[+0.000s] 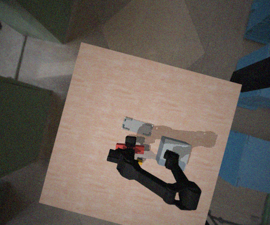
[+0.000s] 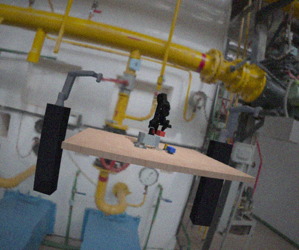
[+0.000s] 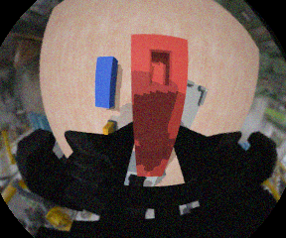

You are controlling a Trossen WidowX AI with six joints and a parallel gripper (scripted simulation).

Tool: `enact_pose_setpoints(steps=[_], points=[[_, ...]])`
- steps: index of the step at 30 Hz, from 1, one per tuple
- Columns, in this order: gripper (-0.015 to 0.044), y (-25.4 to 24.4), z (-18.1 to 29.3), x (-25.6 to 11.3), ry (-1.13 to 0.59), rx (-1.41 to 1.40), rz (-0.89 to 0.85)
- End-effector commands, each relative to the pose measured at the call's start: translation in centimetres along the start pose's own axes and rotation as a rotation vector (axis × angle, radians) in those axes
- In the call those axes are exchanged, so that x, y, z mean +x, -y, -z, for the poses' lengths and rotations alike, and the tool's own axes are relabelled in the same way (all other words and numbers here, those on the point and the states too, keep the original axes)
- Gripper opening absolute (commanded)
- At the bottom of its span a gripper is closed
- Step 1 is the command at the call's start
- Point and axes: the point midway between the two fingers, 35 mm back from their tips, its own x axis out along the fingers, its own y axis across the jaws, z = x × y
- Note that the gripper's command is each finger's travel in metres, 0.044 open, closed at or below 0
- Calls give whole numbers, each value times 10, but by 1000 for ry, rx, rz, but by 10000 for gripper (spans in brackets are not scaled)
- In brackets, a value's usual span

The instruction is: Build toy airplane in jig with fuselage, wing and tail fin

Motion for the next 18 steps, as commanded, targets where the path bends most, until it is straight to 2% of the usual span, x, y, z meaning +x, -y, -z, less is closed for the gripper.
enact_pose_setpoints(steps=[1, 18], points=[[0, 8, 0, 1, 3, 5, -2], [0, 55, 6, 23, 2, 61, 0]])
